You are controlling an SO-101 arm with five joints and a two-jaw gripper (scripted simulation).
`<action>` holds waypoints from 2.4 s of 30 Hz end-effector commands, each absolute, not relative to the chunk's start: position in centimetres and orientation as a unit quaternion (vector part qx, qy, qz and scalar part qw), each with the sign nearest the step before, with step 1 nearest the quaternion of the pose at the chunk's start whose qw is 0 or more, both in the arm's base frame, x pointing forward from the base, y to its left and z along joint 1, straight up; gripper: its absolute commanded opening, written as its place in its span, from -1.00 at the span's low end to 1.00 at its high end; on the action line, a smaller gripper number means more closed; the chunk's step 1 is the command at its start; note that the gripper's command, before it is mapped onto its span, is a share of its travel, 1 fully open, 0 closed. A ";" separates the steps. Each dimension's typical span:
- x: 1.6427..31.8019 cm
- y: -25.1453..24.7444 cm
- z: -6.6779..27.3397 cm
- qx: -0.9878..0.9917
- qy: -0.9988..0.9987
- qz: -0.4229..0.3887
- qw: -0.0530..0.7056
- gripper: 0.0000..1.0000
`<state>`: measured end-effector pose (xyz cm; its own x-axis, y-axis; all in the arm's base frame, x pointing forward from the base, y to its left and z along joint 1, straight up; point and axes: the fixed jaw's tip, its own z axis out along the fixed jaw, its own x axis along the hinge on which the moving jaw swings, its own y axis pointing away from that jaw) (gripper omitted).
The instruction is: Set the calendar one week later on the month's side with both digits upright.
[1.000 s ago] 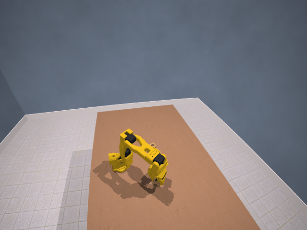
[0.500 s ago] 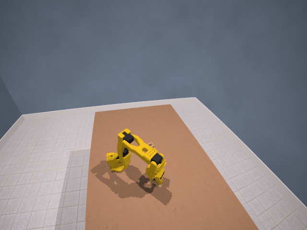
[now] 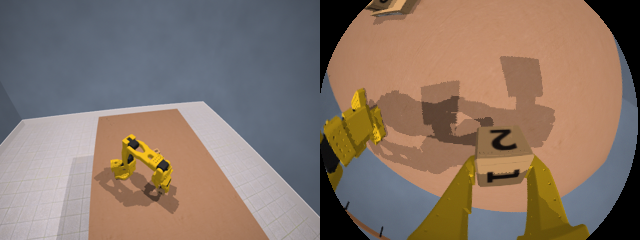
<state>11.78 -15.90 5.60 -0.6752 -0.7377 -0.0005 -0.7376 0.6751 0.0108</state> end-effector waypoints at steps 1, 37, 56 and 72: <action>12.2 -16.7 6.4 0.400 -0.916 0.027 -0.006 -1.00; 12.3 -16.7 5.1 0.400 -0.916 0.027 -0.006 -1.00; 12.3 -16.8 4.4 0.400 -0.916 0.027 -0.006 -1.00; 12.3 -16.8 3.8 0.400 -0.916 0.027 -0.006 -1.00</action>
<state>12.20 -16.46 3.62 -0.6752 -0.7376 0.0065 -0.7375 0.6748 -0.0271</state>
